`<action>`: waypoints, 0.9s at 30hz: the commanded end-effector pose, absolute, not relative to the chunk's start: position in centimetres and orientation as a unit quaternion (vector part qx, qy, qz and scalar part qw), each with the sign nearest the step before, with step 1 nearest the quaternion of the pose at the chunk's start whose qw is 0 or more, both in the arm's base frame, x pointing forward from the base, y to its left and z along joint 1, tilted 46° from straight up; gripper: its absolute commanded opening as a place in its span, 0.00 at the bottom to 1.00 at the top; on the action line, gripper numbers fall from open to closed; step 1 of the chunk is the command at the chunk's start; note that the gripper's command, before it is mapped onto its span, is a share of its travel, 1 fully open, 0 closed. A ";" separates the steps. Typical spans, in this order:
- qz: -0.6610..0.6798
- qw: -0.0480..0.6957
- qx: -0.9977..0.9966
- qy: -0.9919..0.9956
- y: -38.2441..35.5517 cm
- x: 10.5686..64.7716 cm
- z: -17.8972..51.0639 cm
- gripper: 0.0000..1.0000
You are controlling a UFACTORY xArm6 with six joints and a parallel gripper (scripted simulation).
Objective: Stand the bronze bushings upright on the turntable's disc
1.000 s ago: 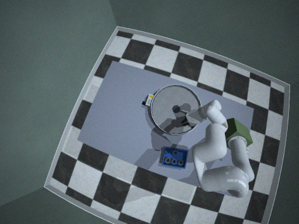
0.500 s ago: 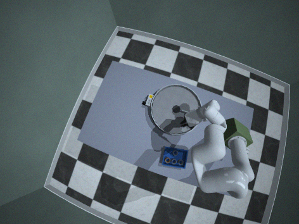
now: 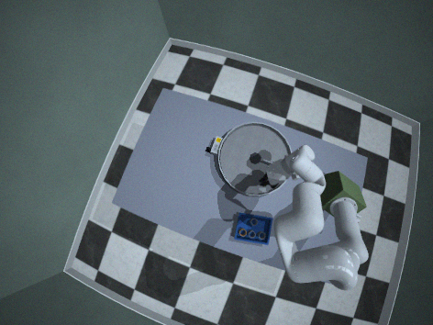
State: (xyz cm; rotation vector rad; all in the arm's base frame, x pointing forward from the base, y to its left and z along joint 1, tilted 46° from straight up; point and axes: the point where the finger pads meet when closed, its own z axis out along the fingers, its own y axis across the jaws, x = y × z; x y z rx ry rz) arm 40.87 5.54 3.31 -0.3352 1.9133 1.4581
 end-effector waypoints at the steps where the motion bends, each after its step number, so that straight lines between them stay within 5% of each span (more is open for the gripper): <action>1: 0.578 0.322 -0.108 0.742 5.8 41.0 3.7 0.16; 27: 0.654 0.082 0.075 0.748 8.6 41.6 6.3 0.16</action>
